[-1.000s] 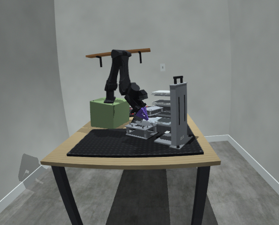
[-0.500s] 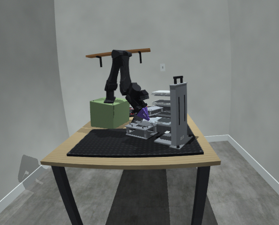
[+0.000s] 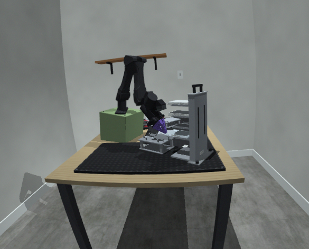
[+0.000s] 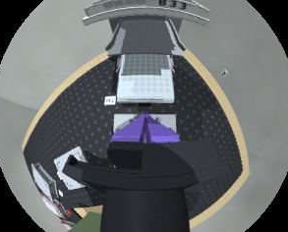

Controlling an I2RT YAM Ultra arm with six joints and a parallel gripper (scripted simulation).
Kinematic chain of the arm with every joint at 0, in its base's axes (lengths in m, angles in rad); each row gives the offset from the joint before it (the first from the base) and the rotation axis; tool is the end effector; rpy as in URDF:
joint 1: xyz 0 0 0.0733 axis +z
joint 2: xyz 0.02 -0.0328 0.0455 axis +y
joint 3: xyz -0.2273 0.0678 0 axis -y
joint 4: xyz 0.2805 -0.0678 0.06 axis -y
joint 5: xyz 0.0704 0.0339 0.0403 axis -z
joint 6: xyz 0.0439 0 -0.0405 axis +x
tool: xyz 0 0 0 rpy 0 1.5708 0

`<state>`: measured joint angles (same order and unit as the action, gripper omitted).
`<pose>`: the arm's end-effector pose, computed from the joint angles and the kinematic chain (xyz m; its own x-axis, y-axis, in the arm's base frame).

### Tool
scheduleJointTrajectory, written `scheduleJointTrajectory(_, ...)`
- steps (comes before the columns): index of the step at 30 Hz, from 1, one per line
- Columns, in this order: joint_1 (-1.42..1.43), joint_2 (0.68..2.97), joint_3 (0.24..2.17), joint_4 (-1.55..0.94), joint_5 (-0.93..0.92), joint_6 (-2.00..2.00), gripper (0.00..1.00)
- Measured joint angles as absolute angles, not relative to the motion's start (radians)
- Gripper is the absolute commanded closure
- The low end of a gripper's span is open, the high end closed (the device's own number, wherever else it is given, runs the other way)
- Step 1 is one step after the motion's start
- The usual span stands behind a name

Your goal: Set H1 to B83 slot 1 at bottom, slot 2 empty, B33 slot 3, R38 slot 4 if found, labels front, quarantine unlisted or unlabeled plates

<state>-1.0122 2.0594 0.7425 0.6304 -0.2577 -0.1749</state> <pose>0.1919 -0.2838 -0.0086 -0.4553 0.4110 -0.7898 0.6462 0.7628 0.0245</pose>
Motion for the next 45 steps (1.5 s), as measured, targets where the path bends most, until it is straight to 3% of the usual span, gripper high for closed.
scheduleJointTrajectory(45,-0.989,2.101,0.853,0.562,-0.241,-0.160,1.00)
